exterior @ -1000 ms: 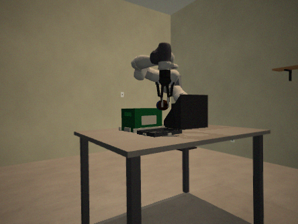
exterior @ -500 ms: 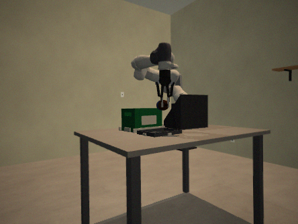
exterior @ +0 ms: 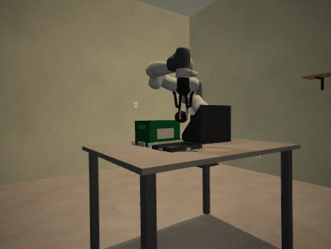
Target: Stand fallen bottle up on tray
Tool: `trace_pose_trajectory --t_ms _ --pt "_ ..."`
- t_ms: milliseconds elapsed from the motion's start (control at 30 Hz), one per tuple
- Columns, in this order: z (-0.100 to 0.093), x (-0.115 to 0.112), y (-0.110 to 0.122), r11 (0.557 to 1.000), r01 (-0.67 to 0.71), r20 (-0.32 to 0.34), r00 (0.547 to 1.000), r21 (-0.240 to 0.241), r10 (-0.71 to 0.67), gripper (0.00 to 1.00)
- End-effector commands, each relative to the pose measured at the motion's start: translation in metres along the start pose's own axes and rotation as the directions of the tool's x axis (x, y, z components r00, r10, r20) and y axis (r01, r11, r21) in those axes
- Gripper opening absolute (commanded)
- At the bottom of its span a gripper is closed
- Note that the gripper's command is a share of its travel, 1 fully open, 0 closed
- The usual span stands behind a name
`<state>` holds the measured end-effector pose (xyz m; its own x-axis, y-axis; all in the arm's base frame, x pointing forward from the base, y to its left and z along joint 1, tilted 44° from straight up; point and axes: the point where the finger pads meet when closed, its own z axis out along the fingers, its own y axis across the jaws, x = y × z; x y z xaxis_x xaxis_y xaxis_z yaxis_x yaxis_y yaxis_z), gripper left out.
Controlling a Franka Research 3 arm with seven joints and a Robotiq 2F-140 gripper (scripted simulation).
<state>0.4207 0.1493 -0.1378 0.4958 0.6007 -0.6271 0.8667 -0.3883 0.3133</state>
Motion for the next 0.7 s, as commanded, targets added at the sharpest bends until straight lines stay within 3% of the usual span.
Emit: trace_pose_trajectory --t_ms 0,200,667 --pt "-0.0021 0.0009 -0.0011 0.995 -0.099 -0.004 0.995 0.001 0.099 0.0" --pt "-0.0022 0.0009 -0.001 0.984 -0.181 -0.005 0.984 0.001 0.181 0.0" --pt "-0.0022 0.0009 -0.001 0.977 -0.212 -0.005 0.977 0.001 0.212 0.0"
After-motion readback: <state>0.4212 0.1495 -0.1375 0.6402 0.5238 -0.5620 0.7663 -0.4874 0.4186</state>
